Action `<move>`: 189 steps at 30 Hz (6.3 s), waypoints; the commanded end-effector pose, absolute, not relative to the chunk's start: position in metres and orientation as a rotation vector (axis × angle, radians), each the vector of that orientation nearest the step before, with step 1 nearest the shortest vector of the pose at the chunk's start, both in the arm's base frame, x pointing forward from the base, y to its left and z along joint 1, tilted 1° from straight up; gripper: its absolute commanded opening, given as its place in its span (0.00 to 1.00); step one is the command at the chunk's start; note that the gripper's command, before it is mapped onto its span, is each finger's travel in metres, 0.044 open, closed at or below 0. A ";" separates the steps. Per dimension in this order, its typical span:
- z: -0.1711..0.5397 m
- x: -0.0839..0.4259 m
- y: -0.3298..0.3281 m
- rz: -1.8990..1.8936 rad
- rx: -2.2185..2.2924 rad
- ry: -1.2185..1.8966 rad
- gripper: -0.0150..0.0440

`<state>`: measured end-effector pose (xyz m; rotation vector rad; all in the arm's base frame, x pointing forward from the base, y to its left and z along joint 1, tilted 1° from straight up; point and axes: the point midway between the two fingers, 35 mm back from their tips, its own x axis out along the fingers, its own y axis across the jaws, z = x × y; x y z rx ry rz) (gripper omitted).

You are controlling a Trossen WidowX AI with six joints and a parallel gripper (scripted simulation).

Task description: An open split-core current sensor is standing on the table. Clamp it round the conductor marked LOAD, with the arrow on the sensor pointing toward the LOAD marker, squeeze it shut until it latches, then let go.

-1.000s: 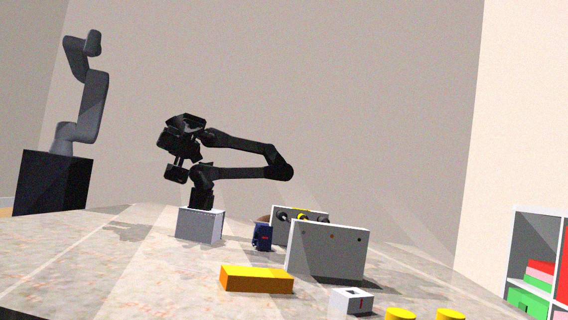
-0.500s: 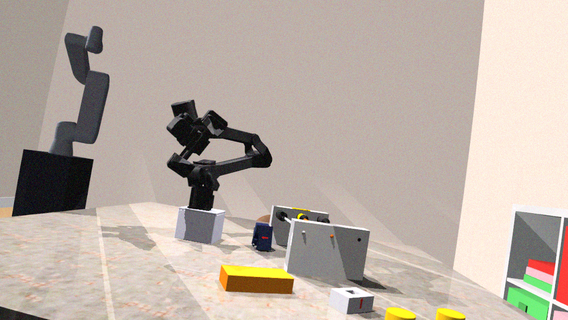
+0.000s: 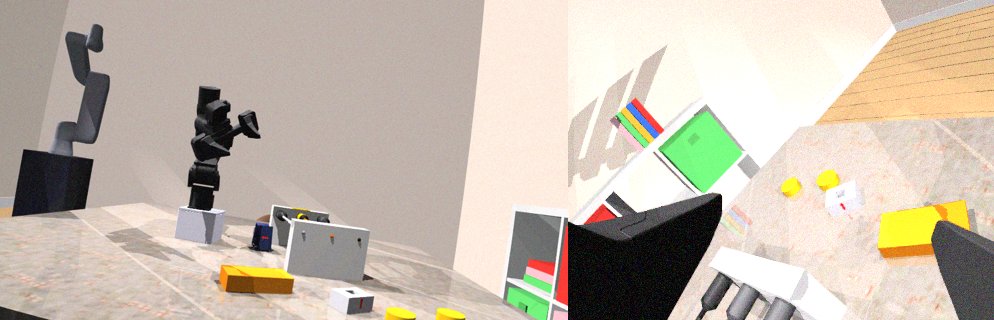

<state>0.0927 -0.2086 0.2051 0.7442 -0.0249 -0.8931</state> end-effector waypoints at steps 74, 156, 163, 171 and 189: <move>0.149 0.281 0.093 0.299 -0.174 1.138 1.00; 0.037 0.215 -0.022 0.213 -0.199 1.537 0.32; 0.075 0.217 -0.023 0.214 -0.199 1.539 0.25; 0.121 0.211 -0.023 0.214 -0.200 1.542 0.25; 0.144 0.228 -0.022 -0.025 0.043 1.553 0.25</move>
